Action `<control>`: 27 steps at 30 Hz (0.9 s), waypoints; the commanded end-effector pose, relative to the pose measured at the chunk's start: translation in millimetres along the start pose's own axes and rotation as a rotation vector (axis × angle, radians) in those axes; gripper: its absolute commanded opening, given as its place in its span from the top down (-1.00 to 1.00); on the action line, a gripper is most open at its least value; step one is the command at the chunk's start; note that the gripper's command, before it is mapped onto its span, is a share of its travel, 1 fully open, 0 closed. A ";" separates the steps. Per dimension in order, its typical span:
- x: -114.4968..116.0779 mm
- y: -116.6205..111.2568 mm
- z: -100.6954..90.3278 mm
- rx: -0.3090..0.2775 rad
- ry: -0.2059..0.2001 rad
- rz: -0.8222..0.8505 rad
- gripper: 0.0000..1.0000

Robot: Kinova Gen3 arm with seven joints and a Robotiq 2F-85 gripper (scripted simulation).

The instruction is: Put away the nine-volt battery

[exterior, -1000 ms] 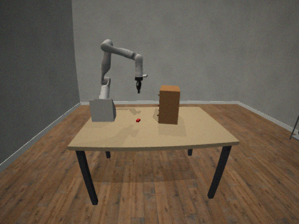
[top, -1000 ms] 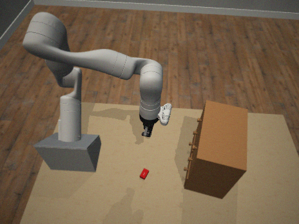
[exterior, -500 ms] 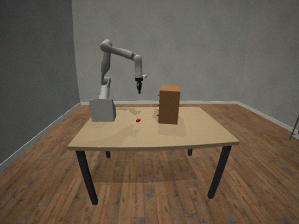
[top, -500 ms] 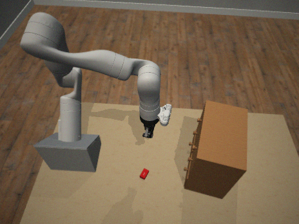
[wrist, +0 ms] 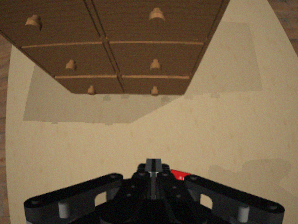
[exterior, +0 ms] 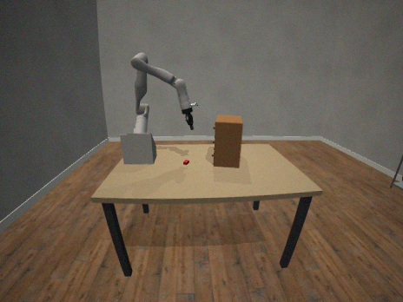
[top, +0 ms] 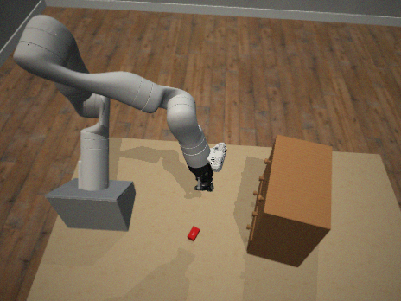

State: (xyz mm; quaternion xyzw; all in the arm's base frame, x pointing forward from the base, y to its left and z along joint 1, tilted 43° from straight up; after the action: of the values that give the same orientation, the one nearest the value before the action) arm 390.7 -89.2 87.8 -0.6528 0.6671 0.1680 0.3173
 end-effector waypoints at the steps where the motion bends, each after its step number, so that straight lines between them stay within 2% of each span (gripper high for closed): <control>1: -0.5 7.3 7.4 0.053 0.012 0.003 1.00; 5: -0.3 6.6 20.5 0.143 0.032 0.003 1.00; 7: -0.3 6.6 20.5 0.143 0.032 0.003 1.00; 19: 0.1 4.8 52.3 0.354 0.077 0.003 1.00; 22: 0.1 4.3 58.8 0.396 0.086 0.003 1.00; 24: 0.1 4.3 58.8 0.396 0.086 0.003 1.00; 27: 0.3 3.9 65.1 0.435 0.094 0.002 1.00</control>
State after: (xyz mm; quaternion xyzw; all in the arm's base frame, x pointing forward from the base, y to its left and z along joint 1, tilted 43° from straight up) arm 390.8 -68.7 30.2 -0.5761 0.7106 0.0230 0.4033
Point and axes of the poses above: the point where the finger pads meet when closed, its own z axis out along the fingers, its own x axis across the jaws, y = z × x, the point moved 5 cm from there along -z, back along the fingers, and after that the axes turned 12 degrees about -z, right-handed, at the moved point
